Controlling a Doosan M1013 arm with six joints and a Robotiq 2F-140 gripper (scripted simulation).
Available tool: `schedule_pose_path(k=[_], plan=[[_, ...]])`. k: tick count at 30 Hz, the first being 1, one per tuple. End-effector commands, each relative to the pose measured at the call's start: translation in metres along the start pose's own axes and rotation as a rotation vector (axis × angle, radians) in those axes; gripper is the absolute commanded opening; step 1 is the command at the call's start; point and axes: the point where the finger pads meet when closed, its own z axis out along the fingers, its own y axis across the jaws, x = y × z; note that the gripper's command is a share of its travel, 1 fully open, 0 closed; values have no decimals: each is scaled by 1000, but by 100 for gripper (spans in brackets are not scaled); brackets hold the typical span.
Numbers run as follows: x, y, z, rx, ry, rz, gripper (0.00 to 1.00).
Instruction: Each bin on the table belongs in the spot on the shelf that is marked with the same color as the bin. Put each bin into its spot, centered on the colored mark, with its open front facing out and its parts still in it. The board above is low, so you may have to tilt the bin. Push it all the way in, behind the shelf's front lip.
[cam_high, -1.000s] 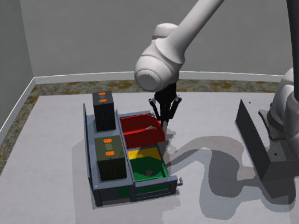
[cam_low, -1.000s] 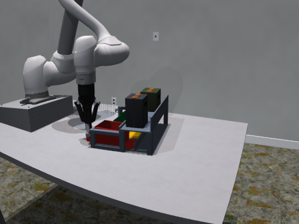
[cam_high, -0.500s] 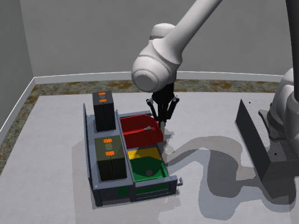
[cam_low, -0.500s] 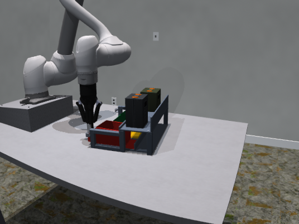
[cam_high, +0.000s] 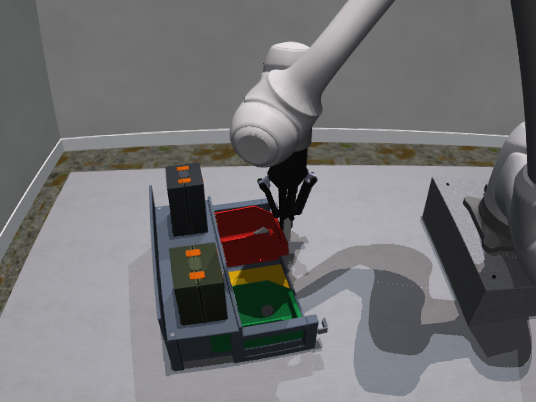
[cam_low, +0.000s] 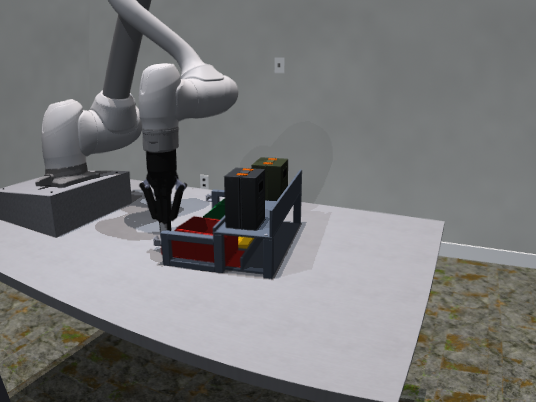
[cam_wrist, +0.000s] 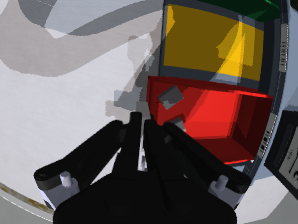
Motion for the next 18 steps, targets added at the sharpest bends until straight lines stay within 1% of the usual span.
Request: schedule_pose_path(k=[1,18], plan=[[0,2,0,0,0,0,10],[0,12,0,0,0,0,10]])
